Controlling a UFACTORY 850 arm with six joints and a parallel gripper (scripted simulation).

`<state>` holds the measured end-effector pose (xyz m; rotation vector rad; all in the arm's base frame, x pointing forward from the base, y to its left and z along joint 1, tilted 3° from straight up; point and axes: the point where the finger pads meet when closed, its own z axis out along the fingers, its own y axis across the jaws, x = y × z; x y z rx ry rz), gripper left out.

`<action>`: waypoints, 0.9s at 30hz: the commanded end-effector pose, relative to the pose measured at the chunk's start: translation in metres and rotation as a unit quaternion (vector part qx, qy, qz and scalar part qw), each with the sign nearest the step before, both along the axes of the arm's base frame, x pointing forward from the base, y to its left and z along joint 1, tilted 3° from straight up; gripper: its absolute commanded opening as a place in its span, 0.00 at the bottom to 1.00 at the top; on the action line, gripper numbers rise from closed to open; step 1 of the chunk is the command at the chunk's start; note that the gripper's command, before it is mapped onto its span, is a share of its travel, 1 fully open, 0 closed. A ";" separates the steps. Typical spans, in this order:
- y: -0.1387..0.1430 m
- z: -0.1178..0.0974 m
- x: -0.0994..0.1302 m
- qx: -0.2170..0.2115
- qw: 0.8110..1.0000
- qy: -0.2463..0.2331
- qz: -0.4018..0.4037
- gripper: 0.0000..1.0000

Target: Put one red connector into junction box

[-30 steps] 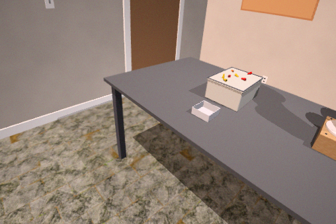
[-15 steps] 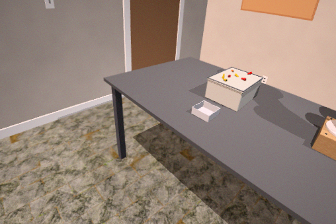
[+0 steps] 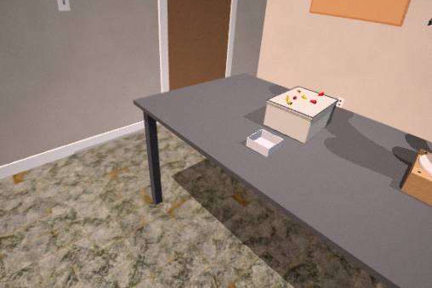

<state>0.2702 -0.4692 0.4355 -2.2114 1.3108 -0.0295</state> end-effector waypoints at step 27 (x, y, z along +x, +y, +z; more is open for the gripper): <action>0.152 -0.154 0.246 -0.145 0.975 0.159 0.057 1.00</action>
